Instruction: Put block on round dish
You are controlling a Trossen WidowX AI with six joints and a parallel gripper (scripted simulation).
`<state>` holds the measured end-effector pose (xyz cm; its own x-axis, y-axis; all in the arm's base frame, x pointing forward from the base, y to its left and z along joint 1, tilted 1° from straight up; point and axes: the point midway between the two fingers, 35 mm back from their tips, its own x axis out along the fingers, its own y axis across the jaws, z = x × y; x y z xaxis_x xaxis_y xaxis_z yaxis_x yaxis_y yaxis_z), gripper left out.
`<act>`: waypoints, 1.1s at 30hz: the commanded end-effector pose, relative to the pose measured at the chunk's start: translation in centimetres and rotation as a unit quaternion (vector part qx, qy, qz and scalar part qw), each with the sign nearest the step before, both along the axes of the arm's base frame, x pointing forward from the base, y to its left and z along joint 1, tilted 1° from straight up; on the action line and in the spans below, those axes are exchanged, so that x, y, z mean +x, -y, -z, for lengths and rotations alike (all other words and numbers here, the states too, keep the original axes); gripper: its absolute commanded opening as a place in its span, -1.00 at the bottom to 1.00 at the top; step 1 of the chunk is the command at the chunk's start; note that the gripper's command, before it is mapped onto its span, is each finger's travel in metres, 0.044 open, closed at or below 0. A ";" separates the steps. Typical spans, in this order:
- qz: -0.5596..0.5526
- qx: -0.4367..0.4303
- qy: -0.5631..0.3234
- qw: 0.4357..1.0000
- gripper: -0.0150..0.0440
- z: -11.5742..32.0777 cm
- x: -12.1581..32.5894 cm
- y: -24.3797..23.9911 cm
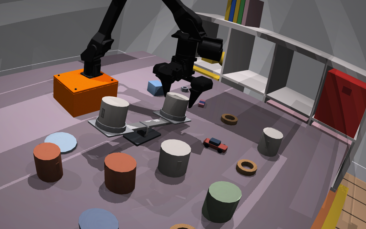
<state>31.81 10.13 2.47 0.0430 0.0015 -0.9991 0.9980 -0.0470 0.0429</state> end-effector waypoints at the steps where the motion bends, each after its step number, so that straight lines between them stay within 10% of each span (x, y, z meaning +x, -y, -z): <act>1: 0.001 -0.005 -0.006 1.000 1.00 1.2 -0.3 0.2; 13: 0.001 -0.005 -0.006 1.000 1.00 2.7 -0.3 0.3; 27: 0.001 -0.005 -0.006 1.000 0.55 2.7 -0.3 0.3; 33: 0.001 -0.005 -0.006 1.000 0.02 2.4 -0.3 0.2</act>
<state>31.50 9.99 -0.06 0.0315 -0.0026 -0.9995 0.9983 -0.0480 0.0316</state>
